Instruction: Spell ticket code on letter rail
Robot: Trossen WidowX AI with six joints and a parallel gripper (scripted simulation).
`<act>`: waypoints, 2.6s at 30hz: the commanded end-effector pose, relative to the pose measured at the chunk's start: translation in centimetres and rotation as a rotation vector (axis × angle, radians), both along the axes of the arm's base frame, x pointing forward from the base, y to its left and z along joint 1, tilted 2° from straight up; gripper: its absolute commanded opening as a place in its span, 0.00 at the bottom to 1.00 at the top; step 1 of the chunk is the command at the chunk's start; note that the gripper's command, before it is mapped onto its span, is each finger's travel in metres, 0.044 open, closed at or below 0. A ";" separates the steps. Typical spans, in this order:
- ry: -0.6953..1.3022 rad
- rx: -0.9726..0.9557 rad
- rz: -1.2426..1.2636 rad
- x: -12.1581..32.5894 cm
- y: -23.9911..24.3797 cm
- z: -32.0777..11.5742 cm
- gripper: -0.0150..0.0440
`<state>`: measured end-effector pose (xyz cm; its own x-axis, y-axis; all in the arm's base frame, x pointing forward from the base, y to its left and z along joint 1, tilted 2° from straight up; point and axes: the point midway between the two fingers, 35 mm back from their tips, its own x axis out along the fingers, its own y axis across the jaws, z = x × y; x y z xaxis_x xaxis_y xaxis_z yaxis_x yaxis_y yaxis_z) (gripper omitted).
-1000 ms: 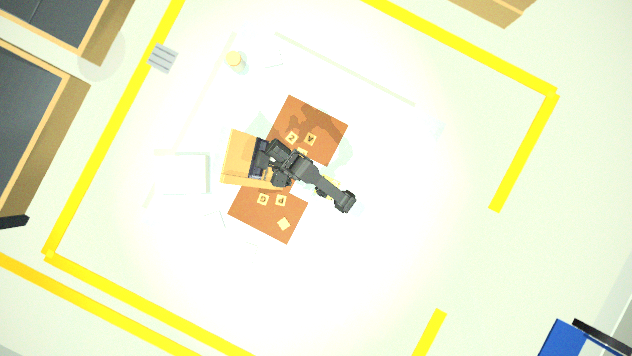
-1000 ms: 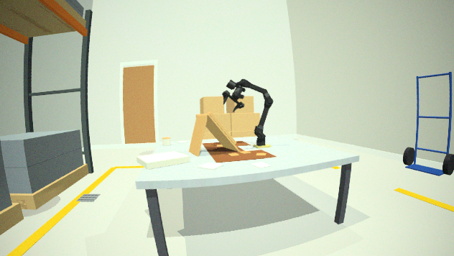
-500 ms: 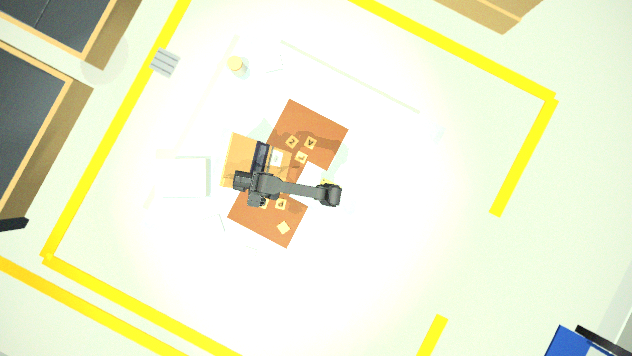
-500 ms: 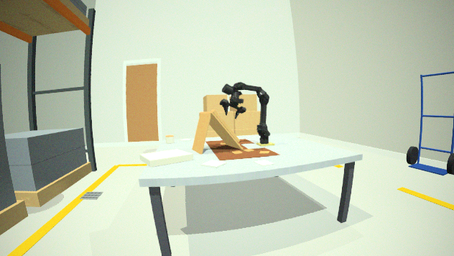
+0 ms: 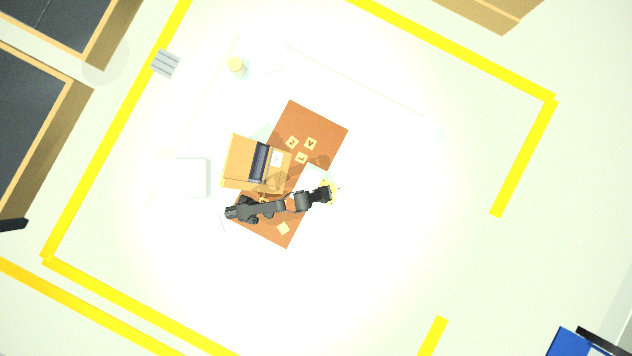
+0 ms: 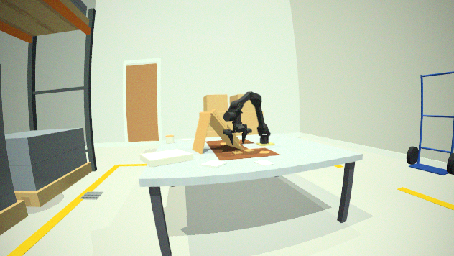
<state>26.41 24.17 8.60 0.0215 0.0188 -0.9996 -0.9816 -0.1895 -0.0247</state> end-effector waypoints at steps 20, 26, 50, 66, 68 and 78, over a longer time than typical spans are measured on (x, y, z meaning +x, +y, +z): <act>-0.005 -0.031 -0.019 0.7 -0.2 -3.9 0.83; -0.005 -0.031 -0.019 0.7 -0.2 -4.4 0.83; -0.005 -0.031 -0.019 0.7 -0.2 -5.8 0.73; -0.005 -0.031 -0.019 0.4 -0.2 -5.2 0.25; -0.005 -0.031 -0.019 0.4 -0.2 -5.1 0.25; -0.005 -0.030 -0.019 0.3 -0.1 -4.6 0.25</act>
<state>26.65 24.02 3.77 0.0213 -0.0119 -0.9997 -0.9842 -0.1761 -0.0189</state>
